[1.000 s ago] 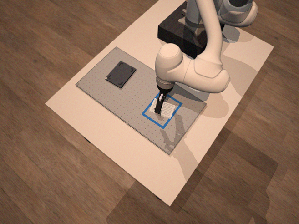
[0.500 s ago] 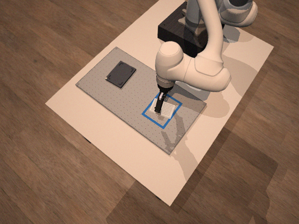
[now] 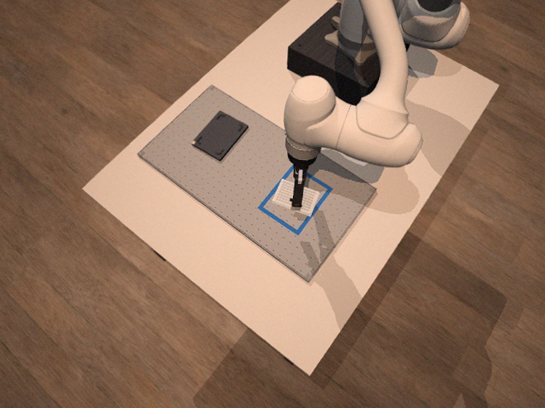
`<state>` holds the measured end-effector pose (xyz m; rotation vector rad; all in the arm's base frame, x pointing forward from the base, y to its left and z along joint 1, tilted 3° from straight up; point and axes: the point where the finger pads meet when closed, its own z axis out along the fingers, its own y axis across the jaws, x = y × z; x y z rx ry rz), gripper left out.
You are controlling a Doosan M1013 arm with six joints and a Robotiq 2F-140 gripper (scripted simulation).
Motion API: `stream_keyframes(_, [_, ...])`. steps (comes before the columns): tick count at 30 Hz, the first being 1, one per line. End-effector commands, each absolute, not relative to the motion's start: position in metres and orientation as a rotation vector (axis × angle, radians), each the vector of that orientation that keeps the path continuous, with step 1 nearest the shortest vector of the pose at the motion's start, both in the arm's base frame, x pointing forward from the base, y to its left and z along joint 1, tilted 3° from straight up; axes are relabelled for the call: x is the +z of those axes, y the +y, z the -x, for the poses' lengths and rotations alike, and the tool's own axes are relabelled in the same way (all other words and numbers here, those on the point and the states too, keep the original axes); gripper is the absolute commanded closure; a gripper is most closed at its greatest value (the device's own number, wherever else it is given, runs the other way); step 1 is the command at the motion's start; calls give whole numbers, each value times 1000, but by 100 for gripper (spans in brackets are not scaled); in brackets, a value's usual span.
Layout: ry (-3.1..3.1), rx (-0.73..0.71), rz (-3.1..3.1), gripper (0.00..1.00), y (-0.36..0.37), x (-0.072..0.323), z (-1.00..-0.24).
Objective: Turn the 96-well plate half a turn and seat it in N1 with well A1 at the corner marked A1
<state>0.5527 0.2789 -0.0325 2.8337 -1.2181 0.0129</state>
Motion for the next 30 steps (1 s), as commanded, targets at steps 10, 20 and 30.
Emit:
stream_keyframes(10, [-567,-15,-3038,0,279,-32,-553])
stream_keyframes(20, [-158,-26,-3088,0,279,-32,-553])
stream_keyframes(30, [254,-35,-3084,0,279,-32,-553])
